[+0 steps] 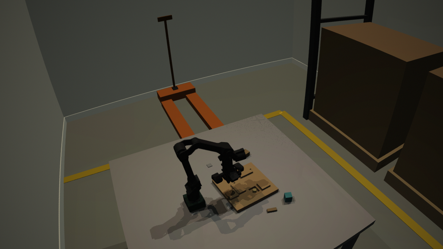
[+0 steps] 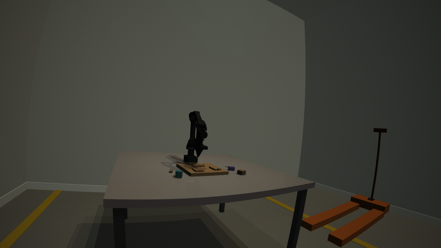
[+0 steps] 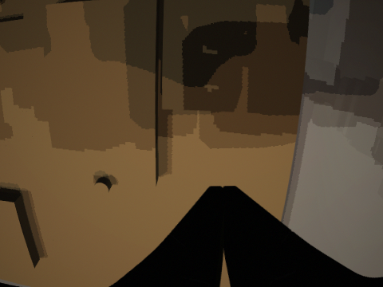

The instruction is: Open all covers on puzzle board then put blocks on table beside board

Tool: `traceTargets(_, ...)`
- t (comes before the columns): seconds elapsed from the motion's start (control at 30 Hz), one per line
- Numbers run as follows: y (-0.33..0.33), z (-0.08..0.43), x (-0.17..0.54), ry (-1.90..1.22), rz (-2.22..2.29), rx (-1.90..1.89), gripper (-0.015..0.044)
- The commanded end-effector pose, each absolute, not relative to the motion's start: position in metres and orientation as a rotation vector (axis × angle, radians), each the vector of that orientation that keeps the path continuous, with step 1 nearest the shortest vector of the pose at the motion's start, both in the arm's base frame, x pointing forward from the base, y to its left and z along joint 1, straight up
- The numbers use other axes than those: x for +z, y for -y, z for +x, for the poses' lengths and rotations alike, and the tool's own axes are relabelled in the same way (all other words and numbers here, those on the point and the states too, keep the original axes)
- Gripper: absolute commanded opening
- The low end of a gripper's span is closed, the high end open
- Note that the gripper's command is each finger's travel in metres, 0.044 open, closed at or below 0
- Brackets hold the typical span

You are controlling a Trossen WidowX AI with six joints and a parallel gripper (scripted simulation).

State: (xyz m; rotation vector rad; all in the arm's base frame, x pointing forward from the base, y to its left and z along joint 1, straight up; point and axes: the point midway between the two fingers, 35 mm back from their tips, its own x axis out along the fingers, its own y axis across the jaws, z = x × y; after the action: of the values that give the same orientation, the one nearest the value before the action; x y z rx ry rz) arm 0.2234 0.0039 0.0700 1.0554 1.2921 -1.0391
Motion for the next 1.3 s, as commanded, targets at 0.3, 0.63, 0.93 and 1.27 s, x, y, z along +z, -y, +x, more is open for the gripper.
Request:
traceTargets(0.3,-0.0059,0.2174,0.0676,-1.270,1.102,-1.077,0.0000)
traceTargets(0.63,-0.0059,0.2174,0.0676,-1.270,1.102,-1.077,0.0000)
traceTargets(0.93,-0.0059,0.2174,0.0676,-1.270,1.102,-1.077,0.0000)
traceTargets(1.27,-0.0061,0.2184,0.0602,-1.270,1.102,-1.076,0.0000)
